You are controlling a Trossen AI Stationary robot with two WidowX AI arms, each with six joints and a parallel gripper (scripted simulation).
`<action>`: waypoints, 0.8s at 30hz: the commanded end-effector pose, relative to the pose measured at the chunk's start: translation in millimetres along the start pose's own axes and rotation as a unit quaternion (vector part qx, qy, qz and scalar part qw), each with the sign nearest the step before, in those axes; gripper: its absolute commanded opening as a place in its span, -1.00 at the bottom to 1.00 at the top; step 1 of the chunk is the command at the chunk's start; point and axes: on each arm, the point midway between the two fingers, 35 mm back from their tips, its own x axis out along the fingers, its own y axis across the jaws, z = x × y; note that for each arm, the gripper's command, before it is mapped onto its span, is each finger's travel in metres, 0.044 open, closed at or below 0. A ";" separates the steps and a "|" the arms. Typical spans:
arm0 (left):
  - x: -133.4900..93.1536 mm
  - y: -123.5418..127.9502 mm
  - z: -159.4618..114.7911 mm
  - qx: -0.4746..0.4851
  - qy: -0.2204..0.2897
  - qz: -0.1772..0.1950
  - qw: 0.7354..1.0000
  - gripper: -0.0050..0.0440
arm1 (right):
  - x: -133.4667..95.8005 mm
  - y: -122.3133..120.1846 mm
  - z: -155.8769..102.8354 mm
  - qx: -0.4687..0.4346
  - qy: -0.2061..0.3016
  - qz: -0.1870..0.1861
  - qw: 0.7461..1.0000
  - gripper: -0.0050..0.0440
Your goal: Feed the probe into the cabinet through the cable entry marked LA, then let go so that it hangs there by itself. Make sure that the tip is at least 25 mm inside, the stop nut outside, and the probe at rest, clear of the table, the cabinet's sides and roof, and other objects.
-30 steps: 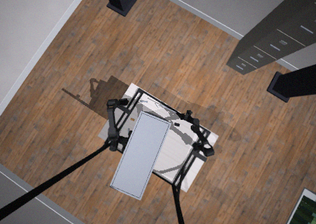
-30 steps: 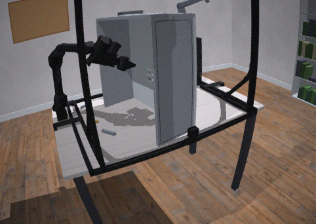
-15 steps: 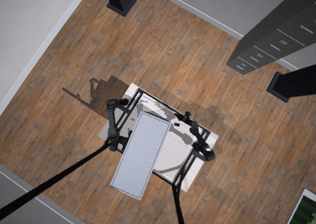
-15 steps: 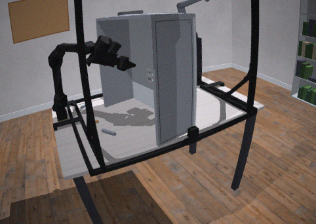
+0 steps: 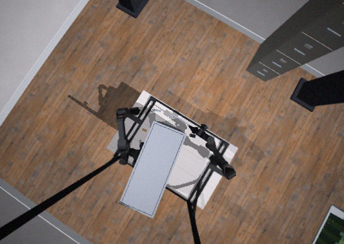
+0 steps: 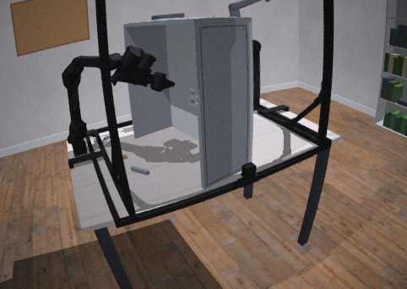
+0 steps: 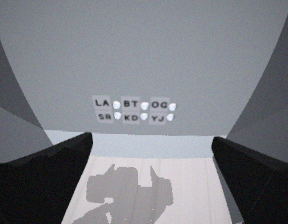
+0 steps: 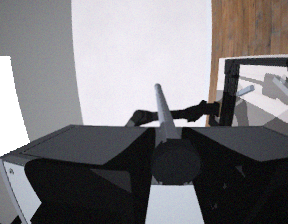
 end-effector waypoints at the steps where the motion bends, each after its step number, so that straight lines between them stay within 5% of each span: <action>1: -1.7 1.4 2.9 -0.004 -0.003 0.001 1.000 1.00 | -0.3 22.2 -7.0 -0.005 -0.009 0.019 1.000 -0.80; 24: -1.7 1.4 2.9 -0.004 -0.003 0.001 1.000 1.00 | -17.6 103.8 -41.9 0.001 -0.061 0.074 0.995 -0.80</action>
